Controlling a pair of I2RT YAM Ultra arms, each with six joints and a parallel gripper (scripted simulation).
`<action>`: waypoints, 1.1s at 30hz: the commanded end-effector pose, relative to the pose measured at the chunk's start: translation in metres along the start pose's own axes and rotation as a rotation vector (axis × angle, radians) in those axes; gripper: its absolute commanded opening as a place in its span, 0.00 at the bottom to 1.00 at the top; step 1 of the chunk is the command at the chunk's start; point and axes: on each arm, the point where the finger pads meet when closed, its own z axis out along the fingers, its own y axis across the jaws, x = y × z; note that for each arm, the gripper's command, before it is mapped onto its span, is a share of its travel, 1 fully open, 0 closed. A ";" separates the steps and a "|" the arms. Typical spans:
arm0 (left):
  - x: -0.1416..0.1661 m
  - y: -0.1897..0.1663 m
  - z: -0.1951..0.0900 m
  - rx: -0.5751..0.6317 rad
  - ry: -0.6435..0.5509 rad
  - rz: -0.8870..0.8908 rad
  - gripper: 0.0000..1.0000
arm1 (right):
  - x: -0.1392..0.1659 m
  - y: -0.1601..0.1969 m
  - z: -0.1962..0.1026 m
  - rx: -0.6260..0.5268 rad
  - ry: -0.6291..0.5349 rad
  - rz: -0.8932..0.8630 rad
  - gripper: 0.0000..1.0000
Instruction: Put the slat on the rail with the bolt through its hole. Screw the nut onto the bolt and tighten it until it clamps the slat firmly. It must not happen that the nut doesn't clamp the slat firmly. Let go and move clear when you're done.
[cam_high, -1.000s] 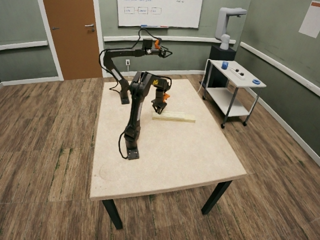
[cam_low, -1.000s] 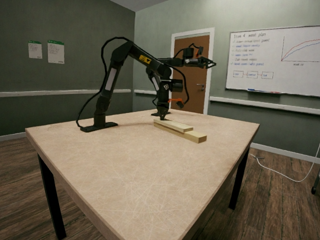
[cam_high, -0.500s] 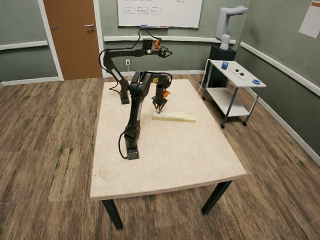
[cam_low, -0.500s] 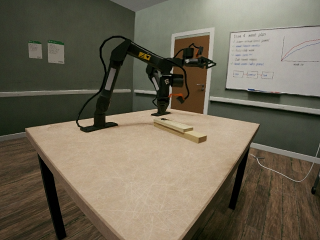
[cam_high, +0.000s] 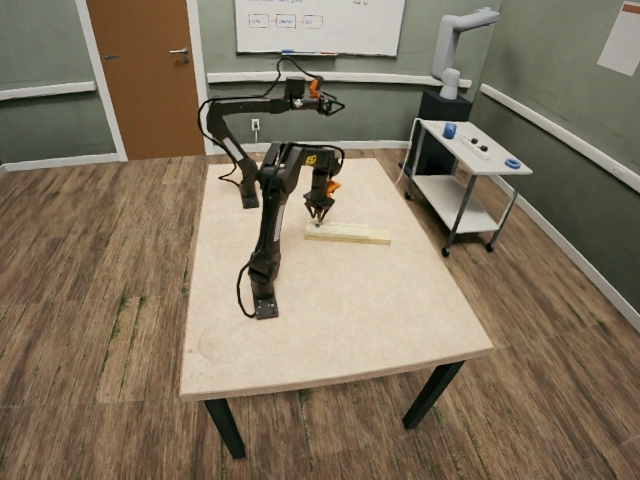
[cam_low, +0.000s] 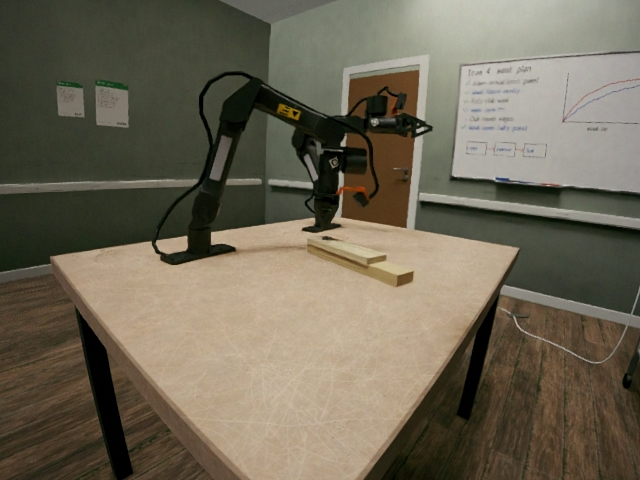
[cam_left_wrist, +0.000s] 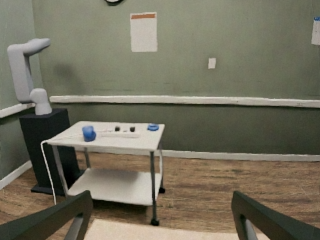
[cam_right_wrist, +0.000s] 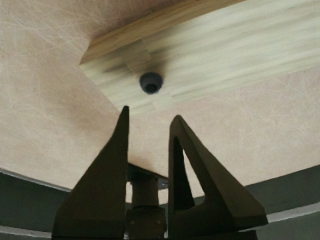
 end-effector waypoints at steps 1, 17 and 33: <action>-0.005 0.000 -0.001 0.000 -0.014 0.000 1.00 | -0.001 0.000 0.001 -0.002 -0.007 0.000 0.34; -0.005 0.000 -0.001 0.000 -0.014 0.000 1.00 | -0.002 0.000 -0.003 -0.003 -0.012 0.000 0.11; -0.005 0.000 -0.001 0.000 -0.014 0.000 1.00 | -0.002 0.000 -0.003 -0.003 -0.011 0.000 0.11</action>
